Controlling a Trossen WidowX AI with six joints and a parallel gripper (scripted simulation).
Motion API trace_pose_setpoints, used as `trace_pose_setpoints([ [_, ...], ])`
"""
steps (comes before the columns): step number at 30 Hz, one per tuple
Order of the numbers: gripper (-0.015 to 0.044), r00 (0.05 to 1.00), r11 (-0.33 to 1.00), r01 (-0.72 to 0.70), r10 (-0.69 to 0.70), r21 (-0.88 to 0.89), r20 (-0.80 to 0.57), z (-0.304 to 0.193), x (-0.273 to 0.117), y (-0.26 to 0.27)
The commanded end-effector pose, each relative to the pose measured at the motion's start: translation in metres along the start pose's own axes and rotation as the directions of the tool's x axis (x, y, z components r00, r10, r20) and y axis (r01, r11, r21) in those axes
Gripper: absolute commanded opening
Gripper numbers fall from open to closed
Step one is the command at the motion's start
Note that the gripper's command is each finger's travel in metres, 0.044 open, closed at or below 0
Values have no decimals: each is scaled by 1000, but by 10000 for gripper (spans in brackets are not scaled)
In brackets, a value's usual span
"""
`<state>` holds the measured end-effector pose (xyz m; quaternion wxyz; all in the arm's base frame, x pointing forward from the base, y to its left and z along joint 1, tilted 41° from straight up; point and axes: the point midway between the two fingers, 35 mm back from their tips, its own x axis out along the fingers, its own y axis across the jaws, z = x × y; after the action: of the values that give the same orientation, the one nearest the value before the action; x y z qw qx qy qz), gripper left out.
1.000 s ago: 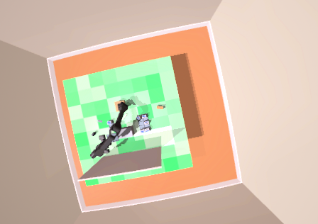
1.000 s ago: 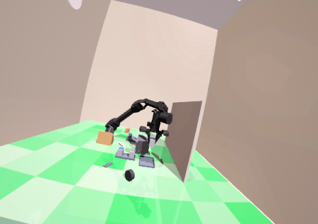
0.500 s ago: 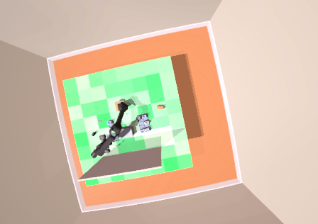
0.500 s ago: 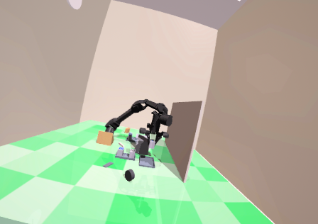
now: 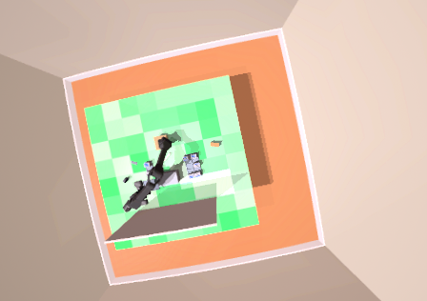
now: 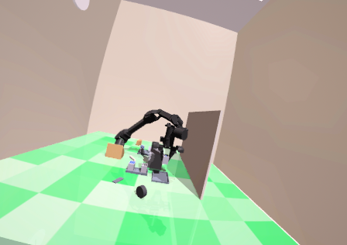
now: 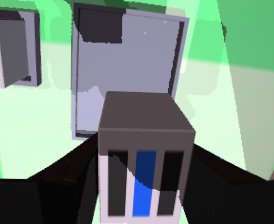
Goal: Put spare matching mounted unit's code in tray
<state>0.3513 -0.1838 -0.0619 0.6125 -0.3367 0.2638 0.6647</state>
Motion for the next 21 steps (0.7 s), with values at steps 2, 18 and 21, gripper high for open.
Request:
trace_pose_setpoints([
  [2,0,1000,1000,3,-3,4,2,0,4,0],
  [18,0,1000,1000,3,-3,3,3,0,15,-1],
  [21,0,1000,1000,3,-3,3,3,0,17,-1],
])
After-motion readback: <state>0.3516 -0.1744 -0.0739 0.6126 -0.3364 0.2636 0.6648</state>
